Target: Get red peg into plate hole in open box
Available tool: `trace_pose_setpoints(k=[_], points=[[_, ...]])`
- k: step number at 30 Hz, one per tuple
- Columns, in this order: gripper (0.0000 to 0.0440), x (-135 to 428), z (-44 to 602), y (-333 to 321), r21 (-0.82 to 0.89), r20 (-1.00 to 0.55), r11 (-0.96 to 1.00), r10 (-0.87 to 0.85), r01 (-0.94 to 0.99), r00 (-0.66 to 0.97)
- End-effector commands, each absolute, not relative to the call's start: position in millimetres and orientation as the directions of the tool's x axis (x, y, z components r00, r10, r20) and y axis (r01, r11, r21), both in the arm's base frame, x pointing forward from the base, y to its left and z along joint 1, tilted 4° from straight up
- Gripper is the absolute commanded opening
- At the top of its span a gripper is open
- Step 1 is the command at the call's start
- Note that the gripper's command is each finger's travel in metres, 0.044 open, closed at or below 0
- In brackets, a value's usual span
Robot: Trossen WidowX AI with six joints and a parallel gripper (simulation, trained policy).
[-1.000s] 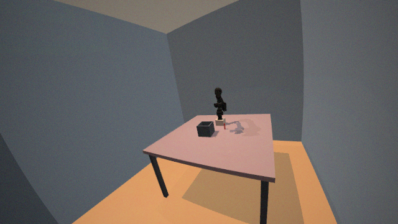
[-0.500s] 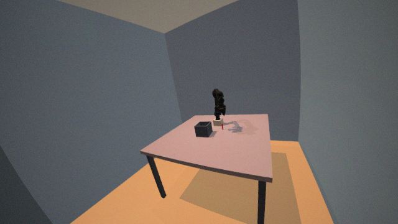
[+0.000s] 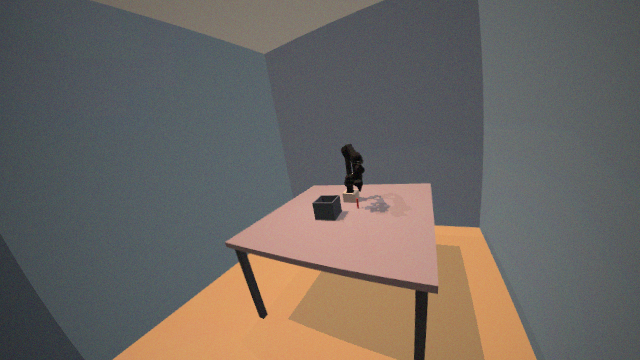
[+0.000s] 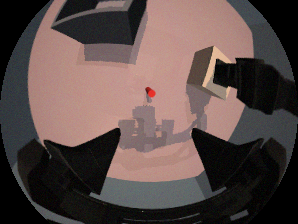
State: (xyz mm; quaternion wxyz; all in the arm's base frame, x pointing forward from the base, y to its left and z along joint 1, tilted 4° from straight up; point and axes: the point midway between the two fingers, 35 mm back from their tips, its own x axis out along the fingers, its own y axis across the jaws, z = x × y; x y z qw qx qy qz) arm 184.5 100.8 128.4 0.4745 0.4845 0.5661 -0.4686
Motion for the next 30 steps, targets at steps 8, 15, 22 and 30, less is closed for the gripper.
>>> trace_pose_setpoints(k=[8, 15, 22, 30], points=[[0.044, 178.0, 85.5, 89.0, -0.124, -0.992, 0.149, 0.006, 0.981, -0.127], [0.044, 177.7, 60.2, 81.9, -0.125, -0.992, 0.158, -0.029, 0.98, -0.122], [0.0426, 179.5, 38.0, 75.5, -0.108, -0.993, 0.151, -0.054, 0.983, -0.101], [0.039, 181.0, 17.7, 72.1, -0.09, -0.994, 0.144, -0.067, 0.986, -0.081]])
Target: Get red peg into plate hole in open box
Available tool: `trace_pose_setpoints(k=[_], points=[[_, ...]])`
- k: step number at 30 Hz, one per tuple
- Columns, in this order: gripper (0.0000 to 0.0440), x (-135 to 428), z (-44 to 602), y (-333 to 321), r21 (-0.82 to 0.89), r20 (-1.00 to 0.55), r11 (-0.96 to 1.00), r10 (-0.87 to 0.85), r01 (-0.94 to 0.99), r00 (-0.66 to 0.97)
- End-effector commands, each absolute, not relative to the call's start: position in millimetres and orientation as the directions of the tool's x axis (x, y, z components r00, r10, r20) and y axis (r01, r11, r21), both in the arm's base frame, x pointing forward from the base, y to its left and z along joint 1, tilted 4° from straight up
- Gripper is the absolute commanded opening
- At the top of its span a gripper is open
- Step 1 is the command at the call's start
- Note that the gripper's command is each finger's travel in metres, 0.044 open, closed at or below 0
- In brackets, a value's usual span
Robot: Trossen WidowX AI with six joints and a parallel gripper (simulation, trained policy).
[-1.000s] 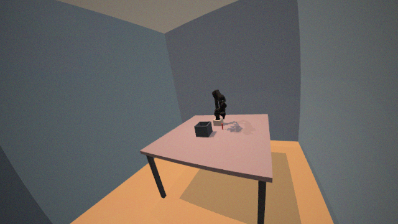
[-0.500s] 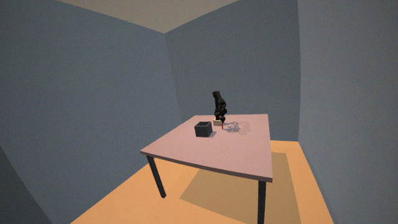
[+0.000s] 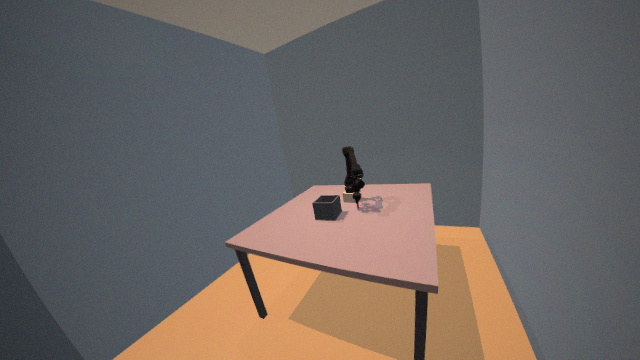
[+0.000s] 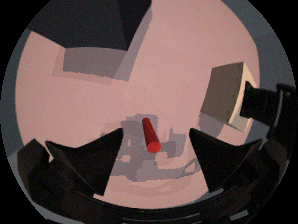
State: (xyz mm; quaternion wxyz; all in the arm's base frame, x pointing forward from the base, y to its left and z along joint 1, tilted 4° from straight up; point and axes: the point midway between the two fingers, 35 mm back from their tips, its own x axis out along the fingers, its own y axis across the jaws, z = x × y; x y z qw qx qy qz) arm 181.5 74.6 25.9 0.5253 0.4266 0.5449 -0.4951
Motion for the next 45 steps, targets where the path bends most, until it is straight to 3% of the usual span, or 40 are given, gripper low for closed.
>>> trace_pose_setpoints(k=[1, 5, 18, 45], points=[[0.0382, 181.1, 15.4, 72.0, -0.088, -0.995, 0.143, -0.067, 0.986, -0.079], [0.032, 183.0, 7.0, 73.4, -0.076, -0.996, 0.148, -0.063, 0.986, -0.067], [0.0001, 197.6, -10.0, 86.2, -0.043, -0.999, 0.216, -0.024, 0.975, -0.039], [0.0, 248.7, 76.1, 69.3, 0.198, -0.98, 0.182, 0.037, 0.963, 0.194]])
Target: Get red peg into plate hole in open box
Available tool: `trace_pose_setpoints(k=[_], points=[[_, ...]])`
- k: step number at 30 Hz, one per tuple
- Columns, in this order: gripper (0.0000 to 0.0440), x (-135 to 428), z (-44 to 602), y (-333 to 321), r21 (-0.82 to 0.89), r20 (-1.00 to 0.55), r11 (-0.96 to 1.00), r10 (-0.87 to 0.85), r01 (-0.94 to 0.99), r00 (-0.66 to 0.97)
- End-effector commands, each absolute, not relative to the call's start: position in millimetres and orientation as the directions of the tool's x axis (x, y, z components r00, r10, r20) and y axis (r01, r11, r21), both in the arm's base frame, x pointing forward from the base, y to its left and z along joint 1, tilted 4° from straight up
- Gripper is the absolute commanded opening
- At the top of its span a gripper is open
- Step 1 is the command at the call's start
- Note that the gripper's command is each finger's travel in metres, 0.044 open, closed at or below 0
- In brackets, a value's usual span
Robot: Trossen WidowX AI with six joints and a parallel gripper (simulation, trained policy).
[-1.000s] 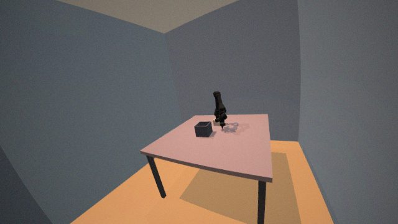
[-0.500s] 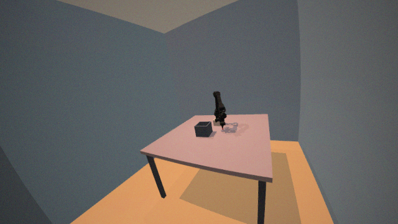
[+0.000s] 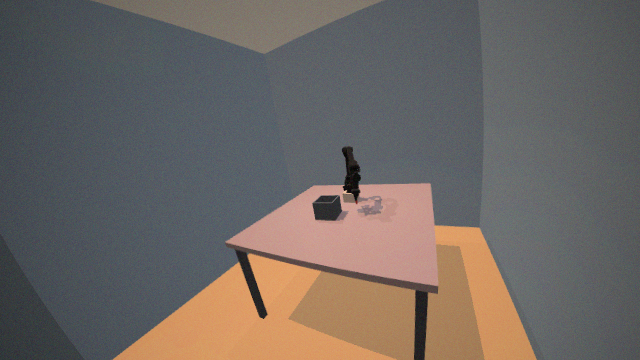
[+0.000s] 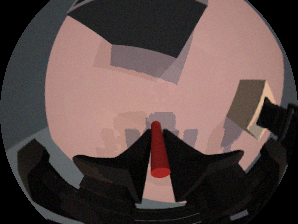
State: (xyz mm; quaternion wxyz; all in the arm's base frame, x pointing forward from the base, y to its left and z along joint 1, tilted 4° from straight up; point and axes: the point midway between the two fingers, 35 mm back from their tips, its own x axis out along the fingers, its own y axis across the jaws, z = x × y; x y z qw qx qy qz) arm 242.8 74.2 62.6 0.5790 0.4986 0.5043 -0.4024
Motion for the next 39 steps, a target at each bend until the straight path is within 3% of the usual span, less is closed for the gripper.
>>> trace_pose_setpoints(k=[1, 18, 39], points=[[0.0, 250.6, 80.6, 67.2, 0.205, -0.979, 0.184, 0.035, 0.961, 0.202], [0.0, 266.7, 144.0, 8.3, 0.238, -0.967, 0.183, -0.048, 0.954, 0.25], [0.0, 274.1, 148.0, -60.4, 0.18, -0.974, 0.139, -0.113, 0.974, 0.196]])
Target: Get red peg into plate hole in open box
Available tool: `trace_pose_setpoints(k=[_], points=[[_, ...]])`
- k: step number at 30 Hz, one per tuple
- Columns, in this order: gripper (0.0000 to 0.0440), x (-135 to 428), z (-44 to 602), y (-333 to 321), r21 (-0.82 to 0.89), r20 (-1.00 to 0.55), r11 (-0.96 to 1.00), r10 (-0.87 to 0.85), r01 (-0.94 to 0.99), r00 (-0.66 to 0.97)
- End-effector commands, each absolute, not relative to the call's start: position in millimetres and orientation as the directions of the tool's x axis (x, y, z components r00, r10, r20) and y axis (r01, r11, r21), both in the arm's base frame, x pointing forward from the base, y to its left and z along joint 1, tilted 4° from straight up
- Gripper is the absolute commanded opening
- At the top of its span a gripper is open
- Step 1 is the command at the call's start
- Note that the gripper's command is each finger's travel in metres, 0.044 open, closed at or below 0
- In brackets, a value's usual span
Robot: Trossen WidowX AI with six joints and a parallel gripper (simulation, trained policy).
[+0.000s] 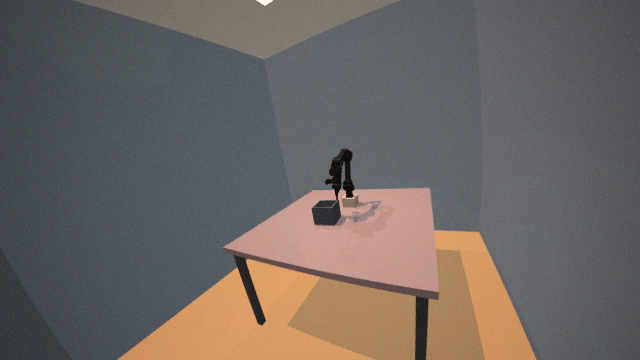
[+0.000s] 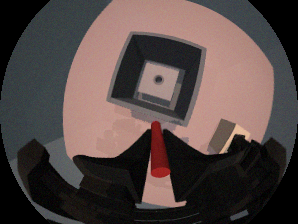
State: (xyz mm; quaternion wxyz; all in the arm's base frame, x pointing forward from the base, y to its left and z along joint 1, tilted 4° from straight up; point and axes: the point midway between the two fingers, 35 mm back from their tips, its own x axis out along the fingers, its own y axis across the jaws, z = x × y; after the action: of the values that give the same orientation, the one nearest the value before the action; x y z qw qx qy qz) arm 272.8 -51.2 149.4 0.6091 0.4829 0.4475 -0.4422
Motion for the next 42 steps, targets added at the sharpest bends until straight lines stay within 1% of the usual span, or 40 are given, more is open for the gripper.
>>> trace_pose_setpoints(k=[1, 21, 42], points=[[0.0, 274.6, 147.4, -63.0, 0.177, -0.975, 0.138, -0.113, 0.974, 0.193], [0.0, 280.4, 116.6, -109.8, 0.123, -0.985, 0.121, -0.108, 0.985, 0.136], [0.0, 293.2, 69.0, -133.8, 0.123, -0.988, 0.133, -0.077, 0.983, 0.134]])
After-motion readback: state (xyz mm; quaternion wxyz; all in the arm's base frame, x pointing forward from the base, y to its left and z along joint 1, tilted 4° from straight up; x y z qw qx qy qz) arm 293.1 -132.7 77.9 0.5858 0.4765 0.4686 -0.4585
